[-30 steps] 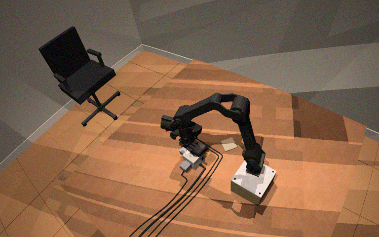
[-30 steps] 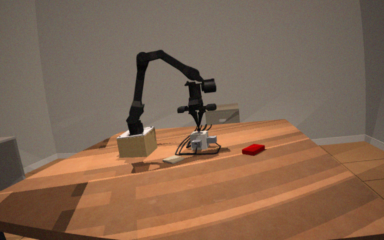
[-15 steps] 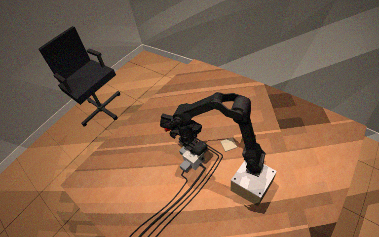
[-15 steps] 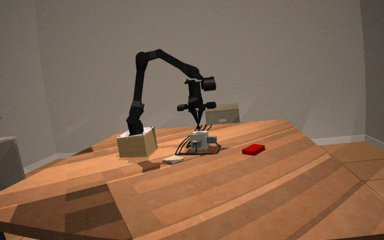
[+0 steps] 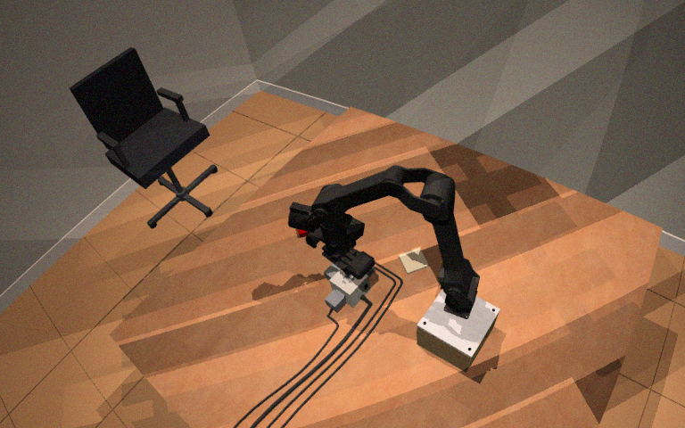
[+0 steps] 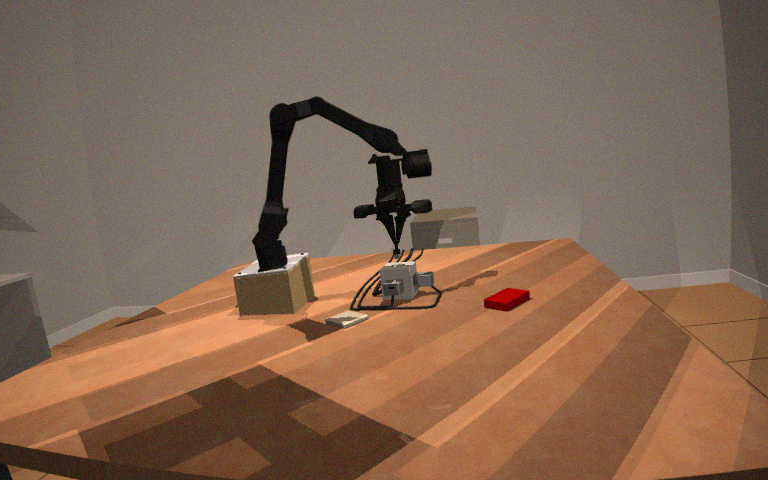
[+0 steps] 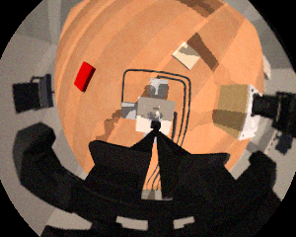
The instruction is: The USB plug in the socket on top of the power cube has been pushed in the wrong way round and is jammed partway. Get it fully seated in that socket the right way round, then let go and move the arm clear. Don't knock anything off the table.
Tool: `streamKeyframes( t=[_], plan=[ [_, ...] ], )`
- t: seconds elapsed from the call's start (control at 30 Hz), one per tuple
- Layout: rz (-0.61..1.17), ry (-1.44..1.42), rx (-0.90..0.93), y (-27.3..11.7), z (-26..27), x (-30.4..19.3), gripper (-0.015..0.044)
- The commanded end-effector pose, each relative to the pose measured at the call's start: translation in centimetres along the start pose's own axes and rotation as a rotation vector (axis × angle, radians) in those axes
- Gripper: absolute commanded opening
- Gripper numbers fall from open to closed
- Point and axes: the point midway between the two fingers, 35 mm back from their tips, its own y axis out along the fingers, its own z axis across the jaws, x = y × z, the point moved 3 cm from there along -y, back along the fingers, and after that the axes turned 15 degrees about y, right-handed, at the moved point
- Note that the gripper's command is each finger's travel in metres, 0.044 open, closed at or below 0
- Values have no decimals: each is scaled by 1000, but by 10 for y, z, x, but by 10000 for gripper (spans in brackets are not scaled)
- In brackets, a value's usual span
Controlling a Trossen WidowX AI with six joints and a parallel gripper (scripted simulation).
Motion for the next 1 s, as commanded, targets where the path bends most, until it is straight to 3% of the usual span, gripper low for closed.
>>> streamKeyframes(
  t=[0.0, 0.33, 0.97],
  plan=[
    [1, 3, 1, -4, 0, 0, 0],
    [0, -39, 0, -5, 0, 0, 0],
    [0, -537, 0, -4, 0, 0, 0]
  ],
)
